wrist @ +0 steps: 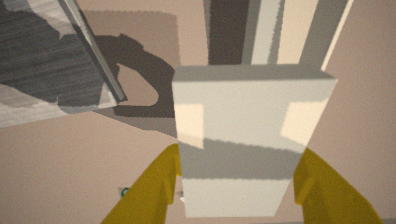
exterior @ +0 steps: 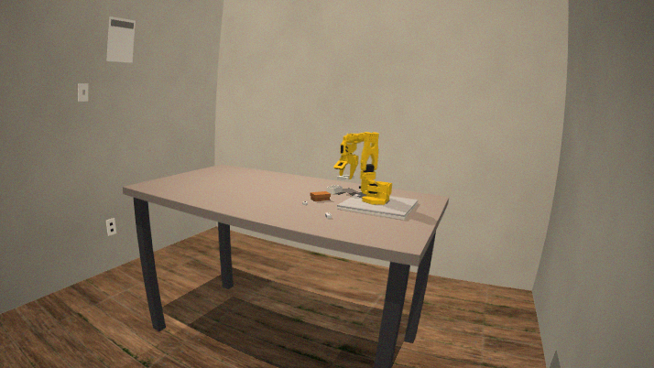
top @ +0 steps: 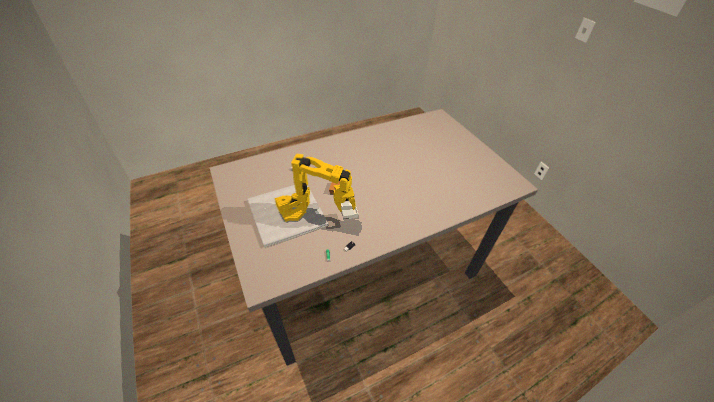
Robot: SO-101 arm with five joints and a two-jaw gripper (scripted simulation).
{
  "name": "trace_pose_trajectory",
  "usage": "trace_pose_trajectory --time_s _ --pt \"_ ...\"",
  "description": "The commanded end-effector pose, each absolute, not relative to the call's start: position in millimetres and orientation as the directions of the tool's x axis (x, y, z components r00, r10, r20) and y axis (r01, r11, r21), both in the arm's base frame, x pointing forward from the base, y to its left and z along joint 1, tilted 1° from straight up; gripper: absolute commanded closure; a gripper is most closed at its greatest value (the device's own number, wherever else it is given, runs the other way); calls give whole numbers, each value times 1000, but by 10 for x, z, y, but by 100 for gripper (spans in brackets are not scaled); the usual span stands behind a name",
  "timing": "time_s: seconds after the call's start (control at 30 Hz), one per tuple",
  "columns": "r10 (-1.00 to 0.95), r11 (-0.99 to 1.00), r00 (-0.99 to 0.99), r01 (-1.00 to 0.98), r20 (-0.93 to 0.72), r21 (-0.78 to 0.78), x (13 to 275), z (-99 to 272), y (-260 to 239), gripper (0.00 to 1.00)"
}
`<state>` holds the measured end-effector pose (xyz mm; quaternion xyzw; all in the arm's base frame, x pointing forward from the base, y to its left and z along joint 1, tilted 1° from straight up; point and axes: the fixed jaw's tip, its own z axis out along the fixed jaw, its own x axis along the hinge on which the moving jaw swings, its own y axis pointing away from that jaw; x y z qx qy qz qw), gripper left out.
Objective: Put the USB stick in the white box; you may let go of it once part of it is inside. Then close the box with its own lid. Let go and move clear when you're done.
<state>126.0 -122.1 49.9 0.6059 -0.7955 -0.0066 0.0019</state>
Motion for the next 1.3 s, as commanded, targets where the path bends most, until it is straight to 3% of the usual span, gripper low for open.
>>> trace_pose_trajectory --time_s 0.0,0.23,1.27 --pt "-965 263 -263 -965 8 -12 1136 525 -1298 77" --pt "-965 263 -263 -965 9 -12 1029 521 -1337 77" --pt "-965 263 -263 -965 9 -12 1034 547 -1343 77"
